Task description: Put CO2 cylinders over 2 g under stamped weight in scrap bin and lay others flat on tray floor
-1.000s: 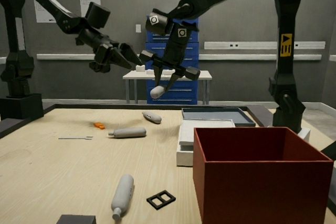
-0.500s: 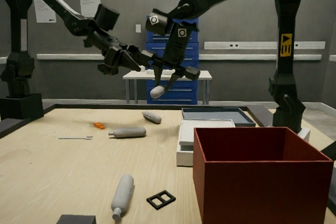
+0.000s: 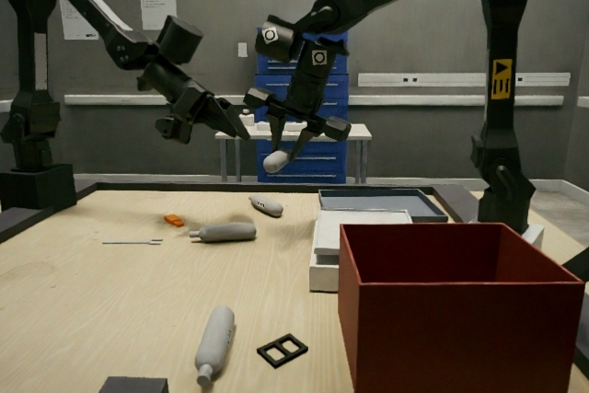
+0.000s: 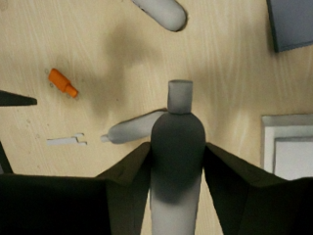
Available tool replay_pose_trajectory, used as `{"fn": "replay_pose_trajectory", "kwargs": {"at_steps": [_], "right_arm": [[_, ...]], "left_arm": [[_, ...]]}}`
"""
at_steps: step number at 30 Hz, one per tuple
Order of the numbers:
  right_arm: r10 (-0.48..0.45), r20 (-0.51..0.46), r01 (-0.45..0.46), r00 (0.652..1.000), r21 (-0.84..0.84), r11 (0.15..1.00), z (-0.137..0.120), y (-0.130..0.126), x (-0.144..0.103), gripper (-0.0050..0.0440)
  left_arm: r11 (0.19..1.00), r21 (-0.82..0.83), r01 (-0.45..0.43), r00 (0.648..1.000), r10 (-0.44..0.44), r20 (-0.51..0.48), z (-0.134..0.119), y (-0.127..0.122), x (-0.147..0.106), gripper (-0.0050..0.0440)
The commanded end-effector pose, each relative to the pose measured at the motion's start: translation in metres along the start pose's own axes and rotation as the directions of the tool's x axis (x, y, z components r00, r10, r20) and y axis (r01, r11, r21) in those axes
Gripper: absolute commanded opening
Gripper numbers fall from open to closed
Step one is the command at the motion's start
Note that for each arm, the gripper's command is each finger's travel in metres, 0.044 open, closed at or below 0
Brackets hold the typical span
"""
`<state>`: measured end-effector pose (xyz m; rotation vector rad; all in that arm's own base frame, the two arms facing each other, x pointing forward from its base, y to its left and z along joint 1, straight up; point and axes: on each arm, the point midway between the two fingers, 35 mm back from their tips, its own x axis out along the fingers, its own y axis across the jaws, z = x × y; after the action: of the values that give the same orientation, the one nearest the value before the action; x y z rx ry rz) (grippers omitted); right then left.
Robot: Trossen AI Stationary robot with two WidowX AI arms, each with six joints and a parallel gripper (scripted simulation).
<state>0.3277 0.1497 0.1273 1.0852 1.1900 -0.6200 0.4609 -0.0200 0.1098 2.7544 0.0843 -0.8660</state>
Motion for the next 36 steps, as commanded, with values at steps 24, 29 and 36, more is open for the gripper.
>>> {"fn": "replay_pose_trajectory", "kwargs": {"at_steps": [24,29,36], "right_arm": [[0.016,0.013,-0.017,1.000,0.065,0.998,-0.001,0.008,-0.008,-0.0050],[-0.012,0.030,0.007,0.999,0.183,0.983,-0.002,0.008,-0.008,-0.0050],[-0.060,0.048,0.039,0.997,0.356,0.934,-0.002,0.008,-0.008,-0.0050]], "left_arm": [[0.388,-0.882,-0.267,0.963,0.085,-0.254,-0.054,0.024,-0.096,0.0440],[0.172,-0.933,-0.315,0.948,0.094,-0.303,-0.063,0.022,-0.116,0.0440],[-0.071,-0.934,-0.350,0.929,0.102,-0.356,-0.071,0.019,-0.137,0.0440]]}}
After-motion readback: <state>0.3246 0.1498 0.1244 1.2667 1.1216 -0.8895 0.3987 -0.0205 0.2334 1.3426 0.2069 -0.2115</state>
